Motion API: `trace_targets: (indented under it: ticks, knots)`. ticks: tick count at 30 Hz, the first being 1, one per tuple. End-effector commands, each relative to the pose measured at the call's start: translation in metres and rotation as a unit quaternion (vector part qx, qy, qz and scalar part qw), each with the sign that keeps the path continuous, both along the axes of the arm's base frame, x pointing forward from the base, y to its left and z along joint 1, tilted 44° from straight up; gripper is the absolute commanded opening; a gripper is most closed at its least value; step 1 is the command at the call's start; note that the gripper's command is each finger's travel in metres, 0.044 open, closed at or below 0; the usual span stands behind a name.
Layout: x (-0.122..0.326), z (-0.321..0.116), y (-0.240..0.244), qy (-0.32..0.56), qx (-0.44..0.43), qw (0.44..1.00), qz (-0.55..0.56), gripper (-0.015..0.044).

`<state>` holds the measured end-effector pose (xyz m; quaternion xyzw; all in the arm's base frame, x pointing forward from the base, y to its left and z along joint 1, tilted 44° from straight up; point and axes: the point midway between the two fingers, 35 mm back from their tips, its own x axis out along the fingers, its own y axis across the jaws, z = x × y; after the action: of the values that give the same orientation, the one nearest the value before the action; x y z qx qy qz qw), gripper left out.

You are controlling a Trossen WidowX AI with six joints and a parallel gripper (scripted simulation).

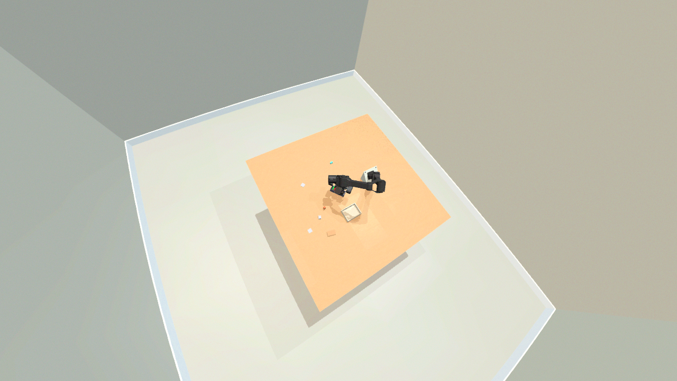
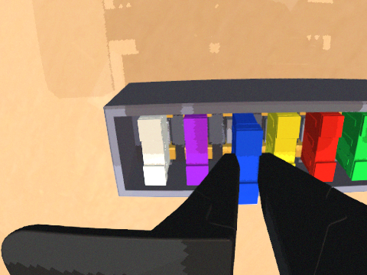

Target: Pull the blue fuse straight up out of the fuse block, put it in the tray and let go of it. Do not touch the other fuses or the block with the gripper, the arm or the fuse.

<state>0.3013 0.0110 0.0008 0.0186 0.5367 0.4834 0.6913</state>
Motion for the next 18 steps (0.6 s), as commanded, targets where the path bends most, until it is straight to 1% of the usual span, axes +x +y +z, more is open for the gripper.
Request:
trace_targets:
  ticks: [1,18]
  knots:
    - [0.0004,0.0019,-0.0023,-0.002,-0.003,1.000,0.002,0.0000]
    - [0.0007,0.0080,-0.0081,-0.002,-0.002,1.000,0.001,0.0000]
